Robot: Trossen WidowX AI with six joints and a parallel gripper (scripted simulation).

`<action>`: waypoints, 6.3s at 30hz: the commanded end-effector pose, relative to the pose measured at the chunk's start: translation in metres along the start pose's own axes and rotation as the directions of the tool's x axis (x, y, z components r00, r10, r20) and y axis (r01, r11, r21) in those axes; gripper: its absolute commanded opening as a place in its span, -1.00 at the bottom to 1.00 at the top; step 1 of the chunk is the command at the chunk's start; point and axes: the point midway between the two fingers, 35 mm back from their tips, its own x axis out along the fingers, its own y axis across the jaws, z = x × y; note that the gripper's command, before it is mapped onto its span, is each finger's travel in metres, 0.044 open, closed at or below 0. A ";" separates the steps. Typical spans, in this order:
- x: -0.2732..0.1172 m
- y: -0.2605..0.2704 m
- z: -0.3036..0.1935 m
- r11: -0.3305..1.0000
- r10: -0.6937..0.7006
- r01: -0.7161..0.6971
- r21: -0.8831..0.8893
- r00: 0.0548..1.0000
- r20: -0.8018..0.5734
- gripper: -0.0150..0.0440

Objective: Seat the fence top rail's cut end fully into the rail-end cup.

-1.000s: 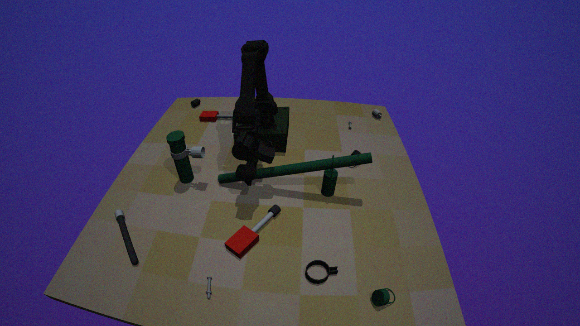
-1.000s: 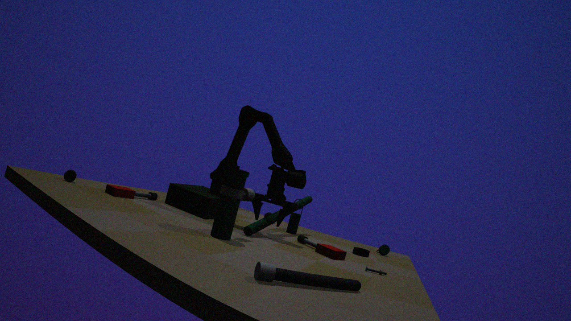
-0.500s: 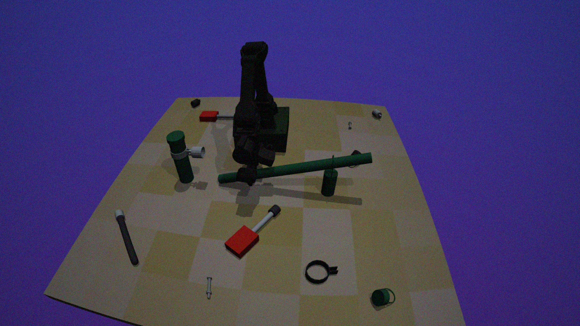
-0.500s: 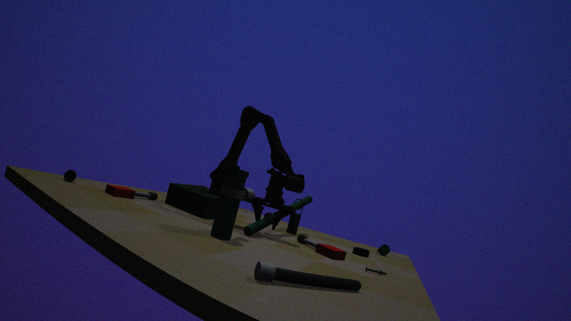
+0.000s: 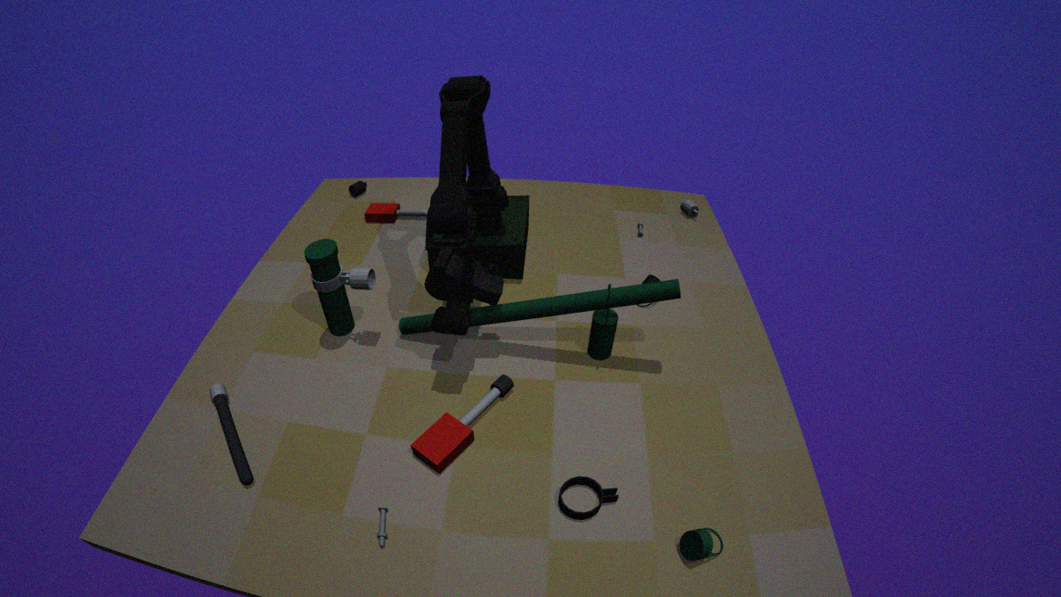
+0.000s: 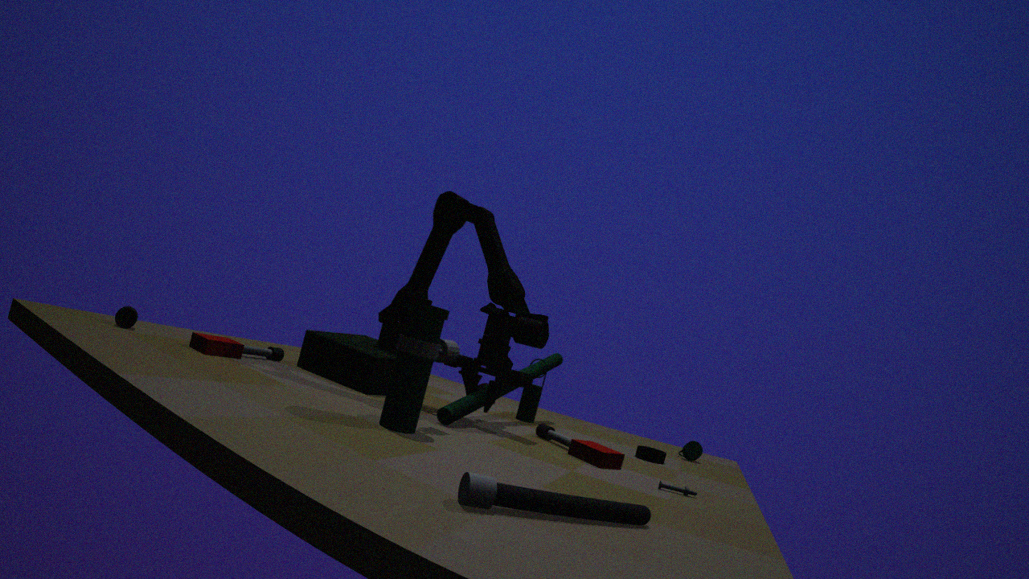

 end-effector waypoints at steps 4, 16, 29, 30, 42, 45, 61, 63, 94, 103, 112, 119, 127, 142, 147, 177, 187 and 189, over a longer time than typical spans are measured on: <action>-0.007 -0.001 -0.001 1.000 0.005 -0.005 -0.006 1.000 -0.007 -0.49; -0.074 -0.004 -0.020 1.000 0.007 -0.009 -0.009 0.969 -0.247 -0.49; -0.078 -0.003 -0.020 1.000 0.009 -0.013 -0.014 0.967 -0.256 -0.49; -0.078 -0.003 -0.020 1.000 0.009 -0.013 -0.014 0.967 -0.256 -0.49; -0.083 -0.005 -0.022 1.000 0.009 -0.013 -0.014 0.967 -0.256 -0.49; -0.085 -0.006 -0.023 1.000 0.008 -0.013 -0.014 0.967 -0.256 -0.49; -0.085 -0.006 -0.035 1.000 0.014 -0.019 -0.014 0.967 -0.256 -0.49; -0.085 -0.006 -0.039 1.000 0.016 -0.020 -0.014 0.967 -0.256 -0.49; -0.082 -0.004 -0.043 1.000 0.021 -0.025 -0.013 0.969 -0.244 -0.49; -0.082 -0.004 -0.042 1.000 0.022 -0.026 -0.014 0.970 -0.242 -0.49; -0.082 -0.004 -0.044 1.000 0.022 -0.026 -0.014 0.970 -0.242 -0.49; -0.082 -0.005 -0.050 1.000 0.022 -0.026 -0.014 0.970 -0.243 -0.49; -0.082 -0.004 -0.057 1.000 0.022 -0.026 -0.014 0.970 -0.243 -0.49; -0.083 -0.005 -0.070 1.000 0.021 -0.026 -0.014 0.969 -0.245 -0.49; -0.084 -0.005 -0.074 1.000 0.021 -0.026 -0.014 0.969 -0.245 -0.49; -0.097 -0.006 -0.057 1.000 0.022 -0.026 -0.014 0.973 -0.231 0.93; -0.120 -0.005 -0.035 0.999 0.019 -0.025 -0.023 0.974 -0.225 1.00; -0.131 -0.005 -0.033 0.999 0.019 -0.025 -0.023 0.974 -0.225 1.00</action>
